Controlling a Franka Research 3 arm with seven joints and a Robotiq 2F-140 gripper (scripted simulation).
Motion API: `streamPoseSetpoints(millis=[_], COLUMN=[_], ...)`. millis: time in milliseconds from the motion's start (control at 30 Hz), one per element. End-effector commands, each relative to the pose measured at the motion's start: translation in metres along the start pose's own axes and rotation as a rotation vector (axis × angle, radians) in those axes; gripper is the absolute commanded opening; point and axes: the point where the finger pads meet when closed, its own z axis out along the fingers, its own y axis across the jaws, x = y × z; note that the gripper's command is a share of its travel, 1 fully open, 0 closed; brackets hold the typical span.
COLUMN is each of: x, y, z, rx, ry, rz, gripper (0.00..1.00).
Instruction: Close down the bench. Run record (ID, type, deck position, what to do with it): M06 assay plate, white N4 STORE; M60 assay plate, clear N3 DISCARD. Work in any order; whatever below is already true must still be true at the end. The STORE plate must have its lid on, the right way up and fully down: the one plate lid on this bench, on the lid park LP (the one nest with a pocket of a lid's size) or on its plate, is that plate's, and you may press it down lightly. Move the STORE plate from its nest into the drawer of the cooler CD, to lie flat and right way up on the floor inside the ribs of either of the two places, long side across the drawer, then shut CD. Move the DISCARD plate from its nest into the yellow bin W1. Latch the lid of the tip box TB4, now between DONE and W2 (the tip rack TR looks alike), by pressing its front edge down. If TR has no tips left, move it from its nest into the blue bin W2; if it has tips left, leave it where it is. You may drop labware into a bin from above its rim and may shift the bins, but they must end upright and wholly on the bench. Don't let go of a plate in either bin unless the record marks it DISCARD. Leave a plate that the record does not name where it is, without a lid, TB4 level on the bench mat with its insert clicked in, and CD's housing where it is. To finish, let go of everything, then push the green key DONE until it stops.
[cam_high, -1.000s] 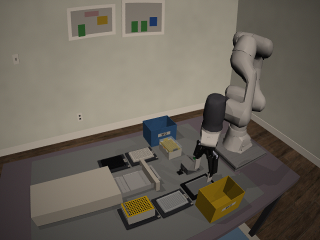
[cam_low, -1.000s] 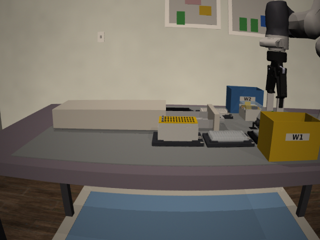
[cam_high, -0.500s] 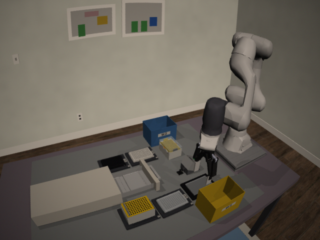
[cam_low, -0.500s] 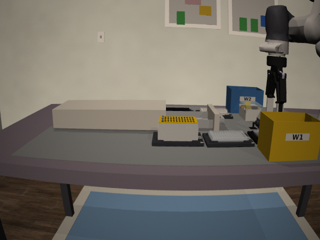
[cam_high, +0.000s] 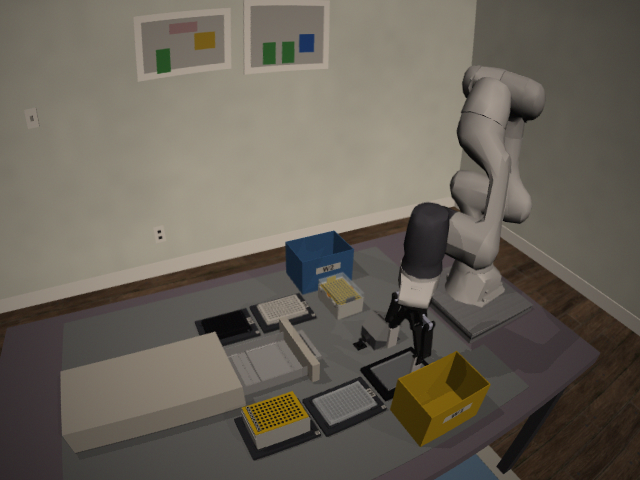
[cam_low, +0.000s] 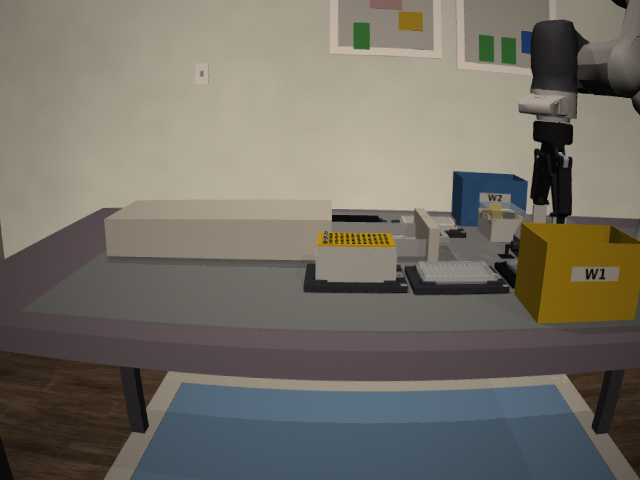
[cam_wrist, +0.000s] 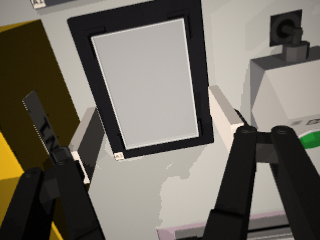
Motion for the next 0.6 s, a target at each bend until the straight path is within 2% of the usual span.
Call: streamPoseSetpoints(millis=[0,567], x=[0.001,0.001], y=[-0.002,-0.002], z=[0.005,0.024], rx=[0.003,0.003], ry=[0.006,0.006], rz=[-0.013,-0.013], gripper=[0.66,0.66])
